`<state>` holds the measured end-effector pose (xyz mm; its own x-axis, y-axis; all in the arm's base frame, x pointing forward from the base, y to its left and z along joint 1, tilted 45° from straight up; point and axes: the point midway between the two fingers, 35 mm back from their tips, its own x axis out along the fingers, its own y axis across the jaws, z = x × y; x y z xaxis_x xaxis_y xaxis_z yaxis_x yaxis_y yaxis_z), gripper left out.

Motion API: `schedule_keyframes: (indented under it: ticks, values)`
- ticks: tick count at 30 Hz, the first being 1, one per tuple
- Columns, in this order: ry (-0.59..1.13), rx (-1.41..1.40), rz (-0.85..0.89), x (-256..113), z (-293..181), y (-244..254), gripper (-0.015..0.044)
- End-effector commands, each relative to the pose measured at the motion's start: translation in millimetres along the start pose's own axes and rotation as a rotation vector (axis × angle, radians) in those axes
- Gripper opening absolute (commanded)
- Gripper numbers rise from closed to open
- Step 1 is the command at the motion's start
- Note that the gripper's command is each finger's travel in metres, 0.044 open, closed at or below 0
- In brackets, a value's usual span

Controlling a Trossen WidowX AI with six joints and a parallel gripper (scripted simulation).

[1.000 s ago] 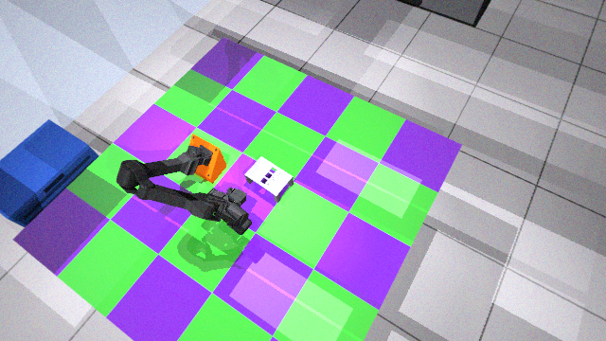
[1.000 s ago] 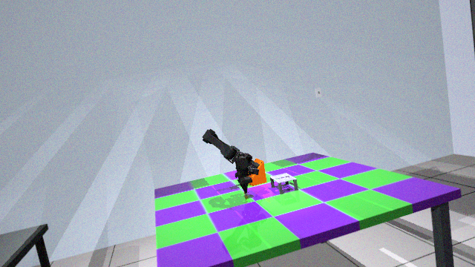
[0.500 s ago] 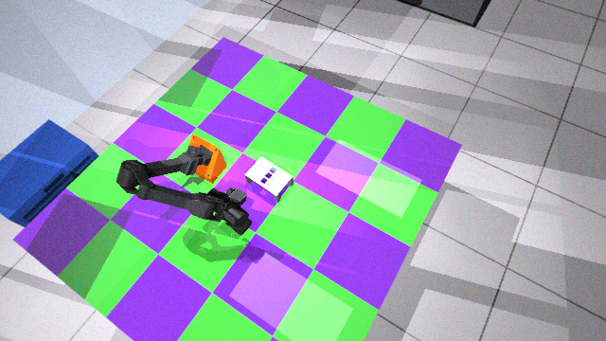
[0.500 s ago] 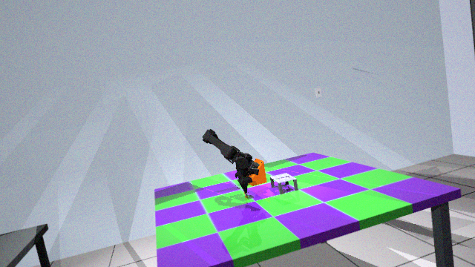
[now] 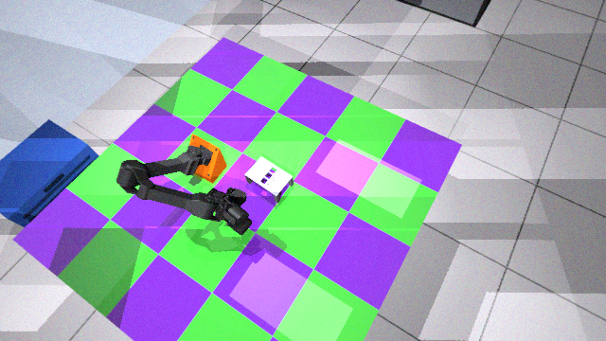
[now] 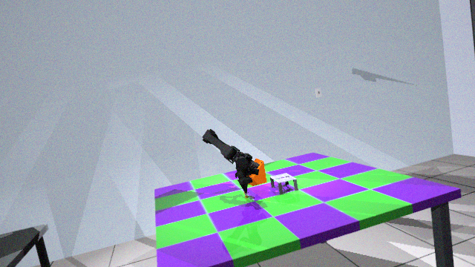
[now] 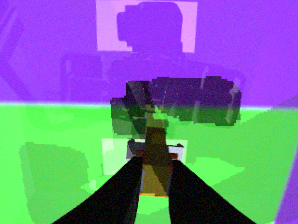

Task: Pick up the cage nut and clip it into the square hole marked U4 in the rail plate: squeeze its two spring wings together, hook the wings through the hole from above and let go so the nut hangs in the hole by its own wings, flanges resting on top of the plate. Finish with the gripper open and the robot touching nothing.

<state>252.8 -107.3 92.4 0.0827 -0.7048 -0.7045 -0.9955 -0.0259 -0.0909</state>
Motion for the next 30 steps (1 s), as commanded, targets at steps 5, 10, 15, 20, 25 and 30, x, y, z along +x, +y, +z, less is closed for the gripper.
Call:
schedule_keyframes:
  ticks: [5,10,15,20,25,30]
  values:
    - [0.000,0.000,0.000,0.0,0.0,0.0,0.0037]
    - [0.000,0.000,0.000,0.0,0.0,0.0,0.0037]
    - [-0.002,-0.003,0.000,0.5,0.5,-0.1,0.0037]
    - [-0.002,-0.003,0.000,0.5,0.5,-0.1,0.0037]
    - [-0.006,-0.001,0.000,-19.7,1.5,-2.0,0.0037]
    - [-0.008,-0.002,0.001,-49.1,1.7,-2.0,0.0037]
